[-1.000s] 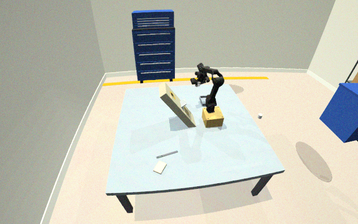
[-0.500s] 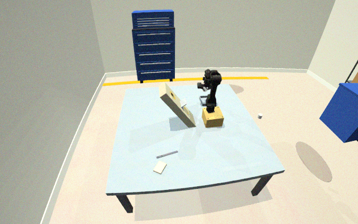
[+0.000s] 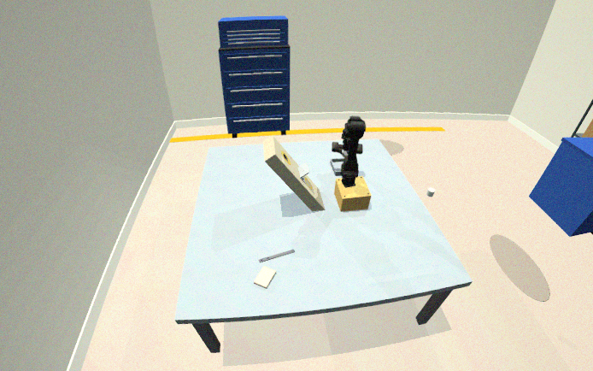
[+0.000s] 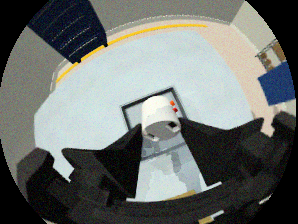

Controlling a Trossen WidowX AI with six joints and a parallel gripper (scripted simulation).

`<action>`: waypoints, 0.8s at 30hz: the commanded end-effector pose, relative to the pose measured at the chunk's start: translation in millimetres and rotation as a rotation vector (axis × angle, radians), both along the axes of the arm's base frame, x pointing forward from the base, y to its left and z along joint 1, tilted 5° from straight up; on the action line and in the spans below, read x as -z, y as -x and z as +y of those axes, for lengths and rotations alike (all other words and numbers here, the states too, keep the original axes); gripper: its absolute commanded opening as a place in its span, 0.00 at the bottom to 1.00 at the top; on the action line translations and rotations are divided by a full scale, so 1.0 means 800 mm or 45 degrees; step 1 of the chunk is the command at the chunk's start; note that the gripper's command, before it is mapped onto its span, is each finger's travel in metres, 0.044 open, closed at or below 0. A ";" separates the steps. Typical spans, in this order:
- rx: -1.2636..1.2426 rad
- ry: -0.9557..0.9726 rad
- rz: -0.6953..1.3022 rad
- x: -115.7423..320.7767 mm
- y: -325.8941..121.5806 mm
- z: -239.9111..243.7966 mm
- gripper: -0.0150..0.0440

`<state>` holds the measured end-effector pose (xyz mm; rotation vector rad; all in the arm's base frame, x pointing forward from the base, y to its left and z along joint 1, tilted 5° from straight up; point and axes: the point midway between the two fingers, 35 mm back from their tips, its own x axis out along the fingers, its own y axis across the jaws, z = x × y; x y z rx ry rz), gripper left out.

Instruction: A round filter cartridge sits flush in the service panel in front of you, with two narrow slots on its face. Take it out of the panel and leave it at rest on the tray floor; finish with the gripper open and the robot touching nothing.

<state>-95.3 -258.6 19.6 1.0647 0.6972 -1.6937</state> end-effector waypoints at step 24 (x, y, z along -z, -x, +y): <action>0.003 -0.016 -0.006 0.078 -0.005 0.009 0.52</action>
